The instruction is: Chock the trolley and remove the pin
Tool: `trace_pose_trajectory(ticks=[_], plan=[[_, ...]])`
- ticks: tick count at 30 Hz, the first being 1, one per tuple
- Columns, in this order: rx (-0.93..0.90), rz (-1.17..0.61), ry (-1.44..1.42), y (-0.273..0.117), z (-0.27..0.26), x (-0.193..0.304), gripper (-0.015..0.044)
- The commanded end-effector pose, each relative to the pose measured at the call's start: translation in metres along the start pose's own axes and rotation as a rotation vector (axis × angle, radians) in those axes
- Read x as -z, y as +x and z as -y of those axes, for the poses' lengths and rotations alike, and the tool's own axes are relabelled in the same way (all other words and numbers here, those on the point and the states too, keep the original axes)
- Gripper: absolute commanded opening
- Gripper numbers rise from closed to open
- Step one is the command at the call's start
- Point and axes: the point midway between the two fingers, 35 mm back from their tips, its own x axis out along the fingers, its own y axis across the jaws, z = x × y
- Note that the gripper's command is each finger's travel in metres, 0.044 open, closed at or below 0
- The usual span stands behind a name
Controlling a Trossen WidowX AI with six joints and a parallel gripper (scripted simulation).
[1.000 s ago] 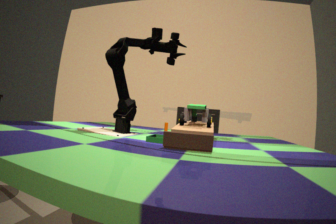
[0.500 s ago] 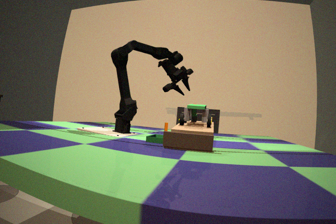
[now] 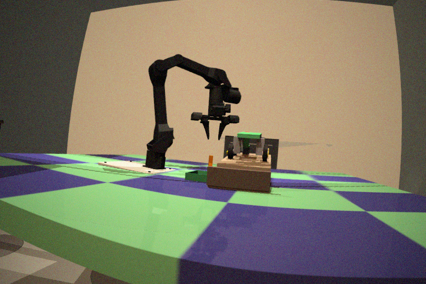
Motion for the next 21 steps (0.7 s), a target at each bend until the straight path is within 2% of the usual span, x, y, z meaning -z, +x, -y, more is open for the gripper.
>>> trace_pose_trajectory(ticks=[1, 16, 21], plan=[[0.025, 0.0, 0.011, 0.002, 0.004, -0.001, 0.019], [0.025, 0.0, 0.011, 0.045, 0.005, -0.001, 0.019], [0.025, 0.0, 0.011, 0.048, 0.005, -0.001, 0.019]])
